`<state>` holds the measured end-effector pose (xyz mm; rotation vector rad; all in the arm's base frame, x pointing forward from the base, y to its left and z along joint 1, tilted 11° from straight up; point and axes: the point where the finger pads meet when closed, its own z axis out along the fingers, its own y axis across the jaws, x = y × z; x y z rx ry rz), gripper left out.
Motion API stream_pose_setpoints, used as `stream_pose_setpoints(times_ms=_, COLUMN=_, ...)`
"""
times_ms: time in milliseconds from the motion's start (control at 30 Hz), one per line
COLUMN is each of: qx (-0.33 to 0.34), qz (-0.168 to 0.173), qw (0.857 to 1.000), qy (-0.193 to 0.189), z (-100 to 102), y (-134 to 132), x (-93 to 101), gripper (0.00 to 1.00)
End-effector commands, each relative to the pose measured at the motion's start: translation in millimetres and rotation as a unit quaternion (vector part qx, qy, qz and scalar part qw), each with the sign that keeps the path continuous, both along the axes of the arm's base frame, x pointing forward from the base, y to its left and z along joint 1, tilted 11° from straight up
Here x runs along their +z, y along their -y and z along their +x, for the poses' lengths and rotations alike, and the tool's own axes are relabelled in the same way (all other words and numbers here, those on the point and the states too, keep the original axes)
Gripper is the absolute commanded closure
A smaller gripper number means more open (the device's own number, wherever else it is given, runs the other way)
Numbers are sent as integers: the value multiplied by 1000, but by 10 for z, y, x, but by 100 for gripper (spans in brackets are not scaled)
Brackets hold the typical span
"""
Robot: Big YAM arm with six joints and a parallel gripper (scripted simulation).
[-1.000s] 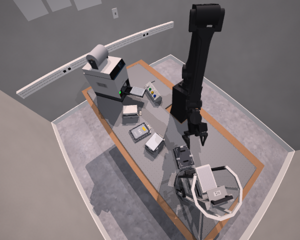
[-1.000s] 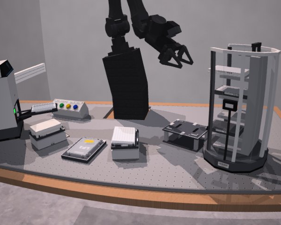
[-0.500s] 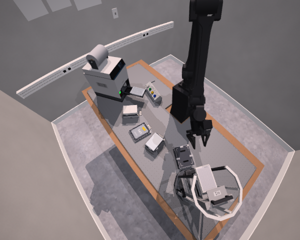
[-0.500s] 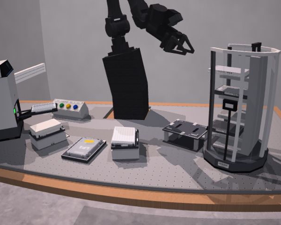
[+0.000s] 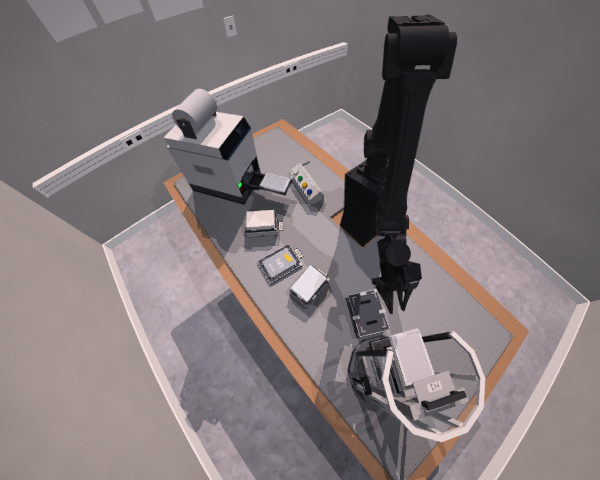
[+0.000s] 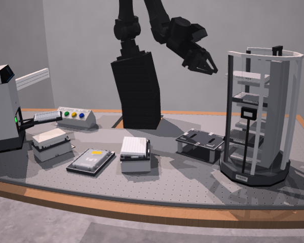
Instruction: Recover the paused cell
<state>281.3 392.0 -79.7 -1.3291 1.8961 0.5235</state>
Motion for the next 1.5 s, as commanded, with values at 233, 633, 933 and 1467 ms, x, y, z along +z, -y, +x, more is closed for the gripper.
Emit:
stream_pose_setpoints(times_ms=233, qx=3, qz=9, qw=1000, qy=3, z=84, y=-258, x=-13, gripper=80)
stream_pose_setpoints(times_ms=633, qx=3, qz=8, qw=1000, qy=3, z=132, y=-380, x=-38, gripper=100)
stream_pose_setpoints(times_ms=933, qx=3, qz=12, qw=1000, qy=7, z=188, y=-475, x=-28, gripper=100)
stream_pose_setpoints(times_ms=1467, qx=3, qz=13, qw=1000, qy=7, z=251, y=-633, x=-52, gripper=100)
